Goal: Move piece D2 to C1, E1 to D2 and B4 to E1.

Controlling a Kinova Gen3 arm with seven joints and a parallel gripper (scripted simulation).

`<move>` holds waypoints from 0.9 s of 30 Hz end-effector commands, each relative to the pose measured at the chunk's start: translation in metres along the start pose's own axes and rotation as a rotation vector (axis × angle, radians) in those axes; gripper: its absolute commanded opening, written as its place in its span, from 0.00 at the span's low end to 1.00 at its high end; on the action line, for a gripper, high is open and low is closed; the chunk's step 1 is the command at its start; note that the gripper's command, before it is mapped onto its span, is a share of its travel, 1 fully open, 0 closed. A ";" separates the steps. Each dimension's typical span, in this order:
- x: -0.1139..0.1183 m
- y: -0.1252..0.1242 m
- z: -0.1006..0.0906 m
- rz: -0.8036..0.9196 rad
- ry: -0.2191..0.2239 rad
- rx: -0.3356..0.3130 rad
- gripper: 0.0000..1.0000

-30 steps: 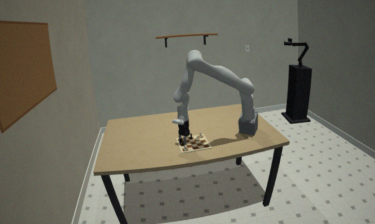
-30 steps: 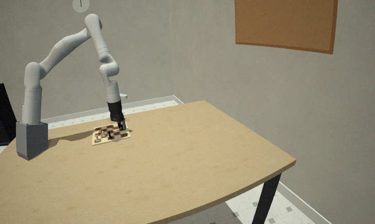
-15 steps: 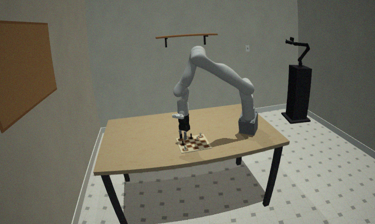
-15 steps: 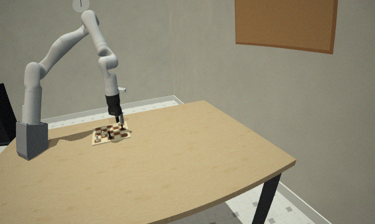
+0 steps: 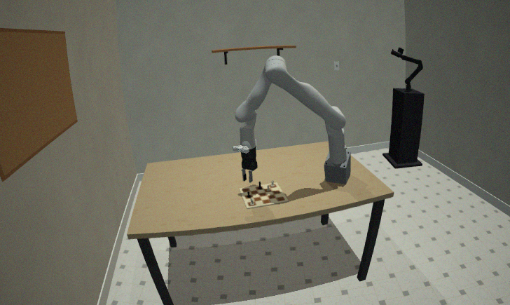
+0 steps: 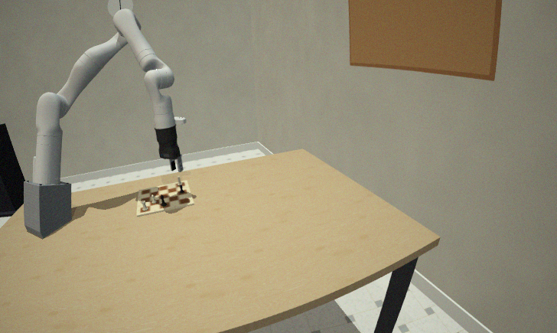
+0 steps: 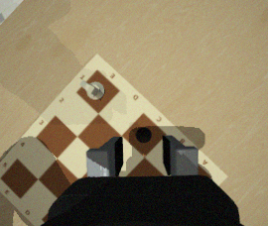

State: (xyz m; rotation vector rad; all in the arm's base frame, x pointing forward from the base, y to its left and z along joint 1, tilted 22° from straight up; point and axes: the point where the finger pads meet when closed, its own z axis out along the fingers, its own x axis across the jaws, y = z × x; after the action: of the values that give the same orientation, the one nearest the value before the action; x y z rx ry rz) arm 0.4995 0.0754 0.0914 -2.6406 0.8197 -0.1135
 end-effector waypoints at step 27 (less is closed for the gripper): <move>0.001 -0.002 -0.003 0.001 0.005 0.004 1.00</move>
State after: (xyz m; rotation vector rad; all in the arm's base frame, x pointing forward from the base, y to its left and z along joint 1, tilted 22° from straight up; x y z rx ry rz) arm 0.5003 0.0758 0.0939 -2.6384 0.8195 -0.1185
